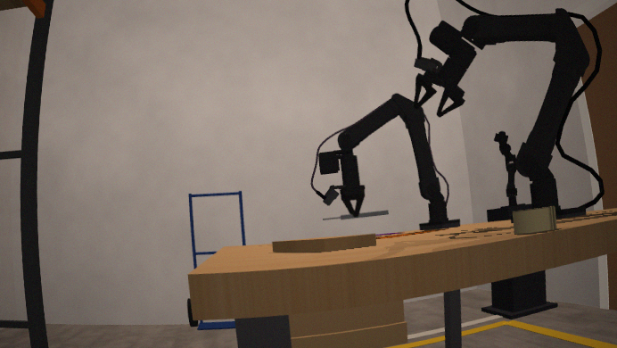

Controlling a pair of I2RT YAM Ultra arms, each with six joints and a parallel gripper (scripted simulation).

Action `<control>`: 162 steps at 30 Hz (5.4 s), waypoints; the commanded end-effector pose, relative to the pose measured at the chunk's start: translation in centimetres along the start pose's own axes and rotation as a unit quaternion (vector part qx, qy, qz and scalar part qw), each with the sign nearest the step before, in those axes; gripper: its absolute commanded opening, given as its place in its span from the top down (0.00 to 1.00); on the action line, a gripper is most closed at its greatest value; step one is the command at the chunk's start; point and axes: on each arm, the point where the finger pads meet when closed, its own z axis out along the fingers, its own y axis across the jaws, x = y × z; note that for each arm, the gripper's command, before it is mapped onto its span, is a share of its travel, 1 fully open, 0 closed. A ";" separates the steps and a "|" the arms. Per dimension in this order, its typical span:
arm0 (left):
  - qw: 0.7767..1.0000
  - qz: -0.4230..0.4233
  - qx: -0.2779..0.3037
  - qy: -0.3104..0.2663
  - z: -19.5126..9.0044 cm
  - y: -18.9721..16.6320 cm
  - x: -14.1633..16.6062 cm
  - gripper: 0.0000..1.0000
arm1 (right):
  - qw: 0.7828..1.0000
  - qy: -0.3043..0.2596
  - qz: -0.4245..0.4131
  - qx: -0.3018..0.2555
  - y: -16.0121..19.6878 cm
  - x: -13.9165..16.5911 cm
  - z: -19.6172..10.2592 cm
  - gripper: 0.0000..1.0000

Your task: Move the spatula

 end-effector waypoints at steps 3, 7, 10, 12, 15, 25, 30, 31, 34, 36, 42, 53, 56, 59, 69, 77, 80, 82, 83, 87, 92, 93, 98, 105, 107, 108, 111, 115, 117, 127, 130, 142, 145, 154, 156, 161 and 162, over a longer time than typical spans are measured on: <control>0.998 -0.008 0.014 0.059 -6.8 -0.2 6.0 0.00 | 1.000 -0.027 -0.001 0.007 -0.3 -1.1 -1.4 0.81; 0.998 -0.015 0.011 0.060 -10.8 -1.6 9.3 0.00 | 1.000 -0.027 -0.001 0.007 -0.3 -1.1 -1.4 0.81; 0.998 -0.010 0.014 0.054 -12.3 -2.5 10.5 0.00 | 1.000 -0.027 -0.001 0.007 -0.3 -1.1 -1.4 0.81; 0.999 -0.014 0.006 0.049 -12.5 -2.6 11.0 0.00 | 1.000 -0.027 -0.001 0.007 -0.3 -1.1 -1.4 0.81; 0.999 0.002 0.017 0.037 -13.0 -3.0 10.5 0.00 | 0.999 -0.034 0.007 0.010 -0.2 -1.5 -1.5 0.81; 0.999 0.003 0.019 0.039 -12.9 -3.0 10.4 0.00 | 0.996 -0.031 0.078 0.001 7.2 -0.1 -0.2 0.81; 0.999 -0.007 0.009 0.040 -12.9 -2.7 10.5 0.00 | 0.995 -0.035 0.096 -0.001 13.2 0.1 0.2 0.81; 0.999 -0.009 0.007 0.040 -12.9 -2.6 10.5 0.00 | 0.995 -0.035 0.095 -0.003 14.6 0.2 0.3 0.81; 0.999 -0.017 -0.002 0.041 -12.9 -2.4 10.5 0.00 | 0.996 -0.028 0.086 -0.002 18.8 0.9 0.9 0.81; 0.999 -0.022 -0.007 0.042 -12.9 -2.2 10.5 0.00 | 0.997 -0.027 0.073 -0.003 21.8 1.5 1.2 0.81; 0.998 -0.036 -0.022 0.044 -12.9 -1.7 10.6 0.00 | 0.999 -0.013 0.038 0.007 27.8 3.8 1.7 0.81; 0.998 -0.042 -0.029 0.045 -12.9 -1.5 10.6 0.00 | 1.000 -0.027 0.007 0.001 36.1 5.0 2.5 0.81; 0.998 -0.042 -0.029 0.045 -12.9 -1.5 10.6 0.00 | 1.000 -0.031 0.004 -0.003 36.4 5.1 2.2 0.81; 0.998 -0.042 -0.029 0.045 -12.9 -1.5 10.6 0.00 | 1.000 -0.027 -0.008 -0.006 36.7 5.3 2.2 0.81; 0.998 -0.042 -0.029 0.045 -12.9 -1.5 10.6 0.00 | 0.977 -0.013 -0.213 0.002 36.1 5.2 2.3 0.81; 0.998 -0.042 -0.029 0.045 -12.9 -1.5 10.6 0.00 | 0.964 -0.010 -0.264 -0.001 36.2 5.2 2.2 0.81; 0.998 -0.042 -0.029 0.045 -12.9 -1.5 10.6 0.00 | 0.966 -0.013 -0.257 -0.002 36.3 5.1 2.2 0.81; 0.998 -0.042 -0.029 0.045 -12.9 -1.5 10.6 0.00 | 0.966 -0.016 -0.257 -0.004 36.4 5.0 2.2 0.81; 0.998 -0.042 -0.029 0.045 -12.9 -1.5 10.6 0.00 | 0.966 -0.016 -0.258 -0.004 36.5 5.0 2.2 0.81; 0.997 -0.045 -0.030 0.049 -12.7 -1.4 10.8 0.00 | 0.966 -0.016 -0.258 -0.004 36.5 5.0 2.2 0.81; 0.997 -0.045 -0.030 0.049 -12.7 -1.4 10.8 0.00 | 0.966 -0.016 -0.258 -0.004 36.5 5.0 2.2 0.81; 0.997 -0.045 -0.030 0.049 -12.7 -1.4 10.8 0.00 | 0.966 -0.011 -0.257 0.000 36.3 5.1 2.1 0.81; 0.997 -0.045 -0.030 0.049 -12.7 -1.4 10.8 0.00 | 0.965 -0.012 -0.260 -0.001 36.8 4.6 1.9 0.81; 0.997 -0.045 -0.030 0.049 -12.7 -1.4 10.8 0.00 | 0.966 -0.016 -0.259 -0.004 36.9 4.5 3.0 0.81; 0.997 -0.045 -0.030 0.049 -12.7 -1.4 10.8 0.00 | 0.966 -0.017 -0.259 -0.004 36.9 4.5 3.1 0.81; 0.997 -0.045 -0.030 0.049 -12.7 -1.4 10.8 0.00 | 0.966 -0.013 -0.259 -0.002 36.7 4.6 3.4 0.81; 0.997 -0.045 -0.030 0.049 -12.7 -1.4 10.8 0.00 | 0.966 -0.013 -0.259 -0.001 36.6 4.7 4.0 0.81; 0.997 -0.045 -0.030 0.049 -12.7 -1.4 10.8 0.00 | 0.966 -0.013 -0.259 -0.001 36.5 4.7 4.6 0.81; 0.997 -0.045 -0.030 0.049 -12.7 -1.4 10.8 0.00 | 0.966 -0.013 -0.259 -0.001 36.5 4.7 4.9 0.81; 0.997 -0.045 -0.030 0.049 -12.7 -1.4 10.8 0.00 | 0.966 -0.016 -0.258 -0.004 36.3 4.9 5.0 0.81; 0.997 -0.045 -0.030 0.049 -12.7 -1.4 10.8 0.00 | 0.965 -0.016 -0.260 -0.004 36.4 5.1 5.1 0.81; 0.997 -0.045 -0.030 0.049 -12.7 -1.4 10.8 0.00 | 0.966 -0.012 -0.260 -0.001 36.3 5.2 5.9 0.81; 0.997 -0.045 -0.030 0.049 -12.7 -1.4 10.8 0.00 | 0.966 -0.012 -0.260 -0.001 36.3 5.2 6.1 0.81; 0.997 -0.045 -0.030 0.049 -12.7 -1.4 10.8 0.00 | 0.966 -0.012 -0.260 -0.001 36.3 5.2 6.4 0.81; 0.997 -0.045 -0.030 0.049 -12.7 -1.4 10.8 0.00 | 0.966 -0.012 -0.260 -0.001 36.3 5.2 6.4 0.69; 0.997 -0.045 -0.030 0.049 -12.7 -1.4 10.8 0.00 | 0.966 -0.012 -0.258 0.000 36.2 5.0 6.1 0.37; 0.997 -0.045 -0.030 0.049 -12.7 -1.4 10.8 0.00 | 0.966 -0.012 -0.258 0.000 36.3 4.9 5.7 0.36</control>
